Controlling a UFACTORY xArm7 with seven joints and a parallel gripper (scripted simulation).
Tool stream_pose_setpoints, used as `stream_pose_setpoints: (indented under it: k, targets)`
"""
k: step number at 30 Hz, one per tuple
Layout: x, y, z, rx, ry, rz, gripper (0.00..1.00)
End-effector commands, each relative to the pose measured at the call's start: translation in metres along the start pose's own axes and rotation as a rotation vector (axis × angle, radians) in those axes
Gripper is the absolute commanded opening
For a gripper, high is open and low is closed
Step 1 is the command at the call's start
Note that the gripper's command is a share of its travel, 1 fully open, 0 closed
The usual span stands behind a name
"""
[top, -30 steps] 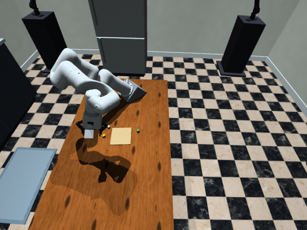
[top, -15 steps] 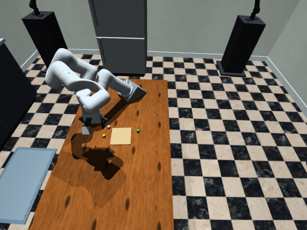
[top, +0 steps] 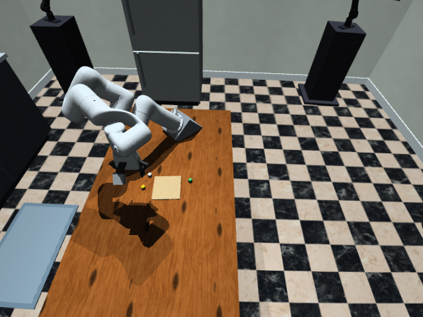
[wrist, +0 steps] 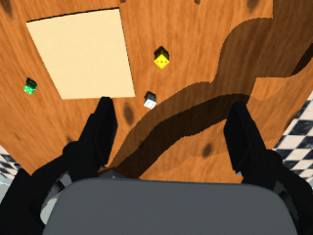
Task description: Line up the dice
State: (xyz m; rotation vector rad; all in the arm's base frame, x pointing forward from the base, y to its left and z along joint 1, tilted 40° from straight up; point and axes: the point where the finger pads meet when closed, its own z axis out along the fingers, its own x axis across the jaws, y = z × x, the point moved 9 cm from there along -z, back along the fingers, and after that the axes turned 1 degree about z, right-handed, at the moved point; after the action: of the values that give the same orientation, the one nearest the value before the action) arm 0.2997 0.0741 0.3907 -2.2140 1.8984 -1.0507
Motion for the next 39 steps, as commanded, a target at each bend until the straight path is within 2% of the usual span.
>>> stream_pose_setpoints:
  k: [1,5,10,12,19,23,27,39]
  targets:
    - [0.000,0.000,-0.001,0.002,-0.001,0.000,1.00]
    - [0.000,0.000,0.001,0.002,-0.001,0.000,1.00]
    - [-0.001,0.000,0.025,0.002,-0.001,0.000,1.00]
    - [-0.001,0.000,0.025,0.002,-0.001,0.000,1.00]
    - [-0.001,-0.001,0.084,0.002,-0.001,0.000,1.00]
    - [-0.001,-0.001,0.106,0.002,-0.001,0.000,1.00]
    - [-0.001,-0.001,0.113,0.002,-0.001,0.000,1.00]
    - [-0.001,-0.001,0.113,0.002,-0.001,0.000,1.00]
